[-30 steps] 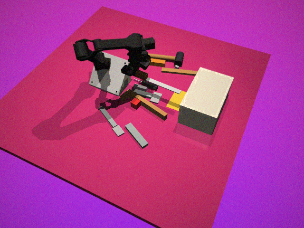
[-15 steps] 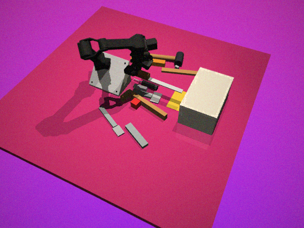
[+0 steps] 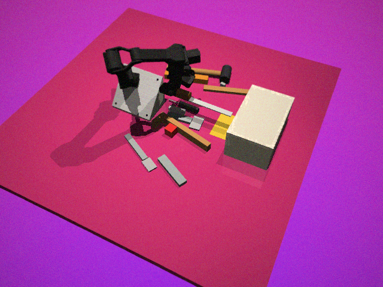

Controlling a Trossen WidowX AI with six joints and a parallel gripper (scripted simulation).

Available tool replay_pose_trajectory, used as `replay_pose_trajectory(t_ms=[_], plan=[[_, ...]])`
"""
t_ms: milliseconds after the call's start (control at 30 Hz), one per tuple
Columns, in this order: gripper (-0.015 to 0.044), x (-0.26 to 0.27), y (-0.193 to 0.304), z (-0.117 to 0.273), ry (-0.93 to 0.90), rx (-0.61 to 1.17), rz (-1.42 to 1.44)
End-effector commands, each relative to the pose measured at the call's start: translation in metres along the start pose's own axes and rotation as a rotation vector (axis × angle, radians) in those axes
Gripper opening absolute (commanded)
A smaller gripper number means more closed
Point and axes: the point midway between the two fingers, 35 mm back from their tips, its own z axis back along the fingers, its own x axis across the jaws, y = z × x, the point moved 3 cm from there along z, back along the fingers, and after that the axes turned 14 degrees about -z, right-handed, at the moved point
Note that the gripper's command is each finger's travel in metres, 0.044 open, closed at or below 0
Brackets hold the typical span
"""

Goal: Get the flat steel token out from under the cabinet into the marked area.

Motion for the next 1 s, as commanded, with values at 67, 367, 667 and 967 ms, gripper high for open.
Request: replay_pose_trajectory(t_ms=[67, 367, 667, 967], plan=[[0.0000, 0.008, 0.001, -0.005, 0.000, -0.008, 0.009], [0.0000, 0.018, 0.002, -0.014, 0.000, -0.009, 0.010], [0.0000, 0.027, 0.003, -0.022, 0.000, -0.009, 0.010], [0.0000, 0.036, 0.004, -0.030, -0.001, -0.009, 0.010]])
